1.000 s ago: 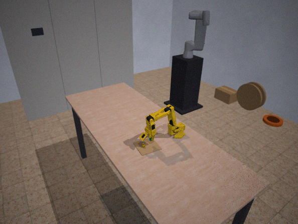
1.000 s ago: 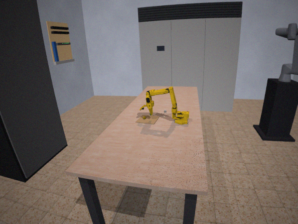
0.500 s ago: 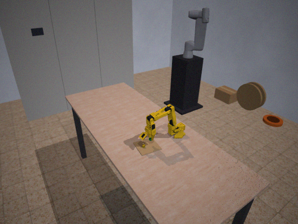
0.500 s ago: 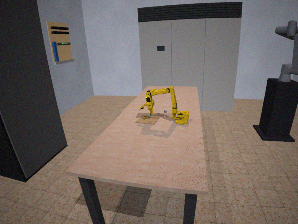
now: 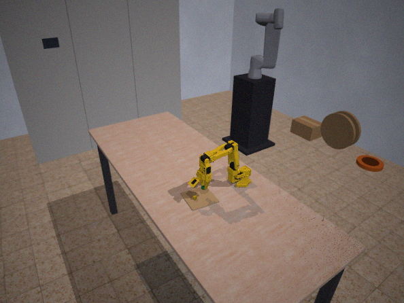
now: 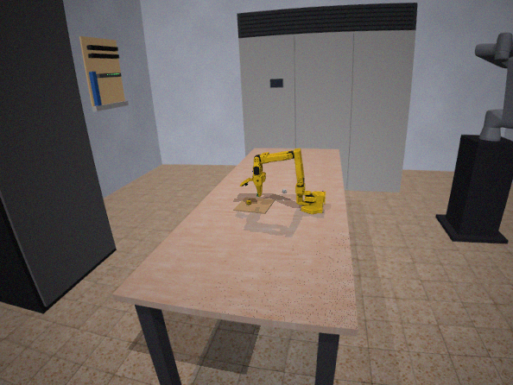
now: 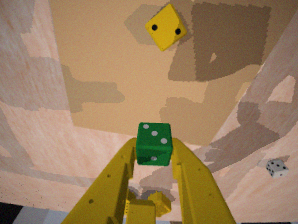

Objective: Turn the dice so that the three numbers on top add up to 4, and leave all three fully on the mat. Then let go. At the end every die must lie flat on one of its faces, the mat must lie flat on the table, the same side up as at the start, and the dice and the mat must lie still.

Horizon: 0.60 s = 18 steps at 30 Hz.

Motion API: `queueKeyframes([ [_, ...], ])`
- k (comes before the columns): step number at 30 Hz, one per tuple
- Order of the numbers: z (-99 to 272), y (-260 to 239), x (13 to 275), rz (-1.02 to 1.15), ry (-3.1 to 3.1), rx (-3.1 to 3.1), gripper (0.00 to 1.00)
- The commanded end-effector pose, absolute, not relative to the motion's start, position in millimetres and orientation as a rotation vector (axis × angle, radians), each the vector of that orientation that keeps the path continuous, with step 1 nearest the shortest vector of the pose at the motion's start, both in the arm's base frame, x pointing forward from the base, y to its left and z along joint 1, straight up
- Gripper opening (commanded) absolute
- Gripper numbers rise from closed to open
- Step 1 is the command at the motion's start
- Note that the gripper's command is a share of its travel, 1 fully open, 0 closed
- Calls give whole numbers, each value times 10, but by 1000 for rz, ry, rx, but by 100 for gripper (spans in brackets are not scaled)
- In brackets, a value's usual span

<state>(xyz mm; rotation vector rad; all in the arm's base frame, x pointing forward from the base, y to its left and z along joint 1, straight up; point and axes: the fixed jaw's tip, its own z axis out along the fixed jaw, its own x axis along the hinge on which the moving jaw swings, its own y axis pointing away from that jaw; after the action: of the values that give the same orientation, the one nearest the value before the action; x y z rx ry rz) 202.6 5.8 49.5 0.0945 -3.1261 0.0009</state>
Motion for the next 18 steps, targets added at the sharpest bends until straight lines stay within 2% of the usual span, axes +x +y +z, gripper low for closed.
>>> queueKeyframes([
  [1, 582, 46, 2076, 3, -3185, 78, 0],
  [18, 522, 46, 2078, 3, -3185, 78, 0],
])
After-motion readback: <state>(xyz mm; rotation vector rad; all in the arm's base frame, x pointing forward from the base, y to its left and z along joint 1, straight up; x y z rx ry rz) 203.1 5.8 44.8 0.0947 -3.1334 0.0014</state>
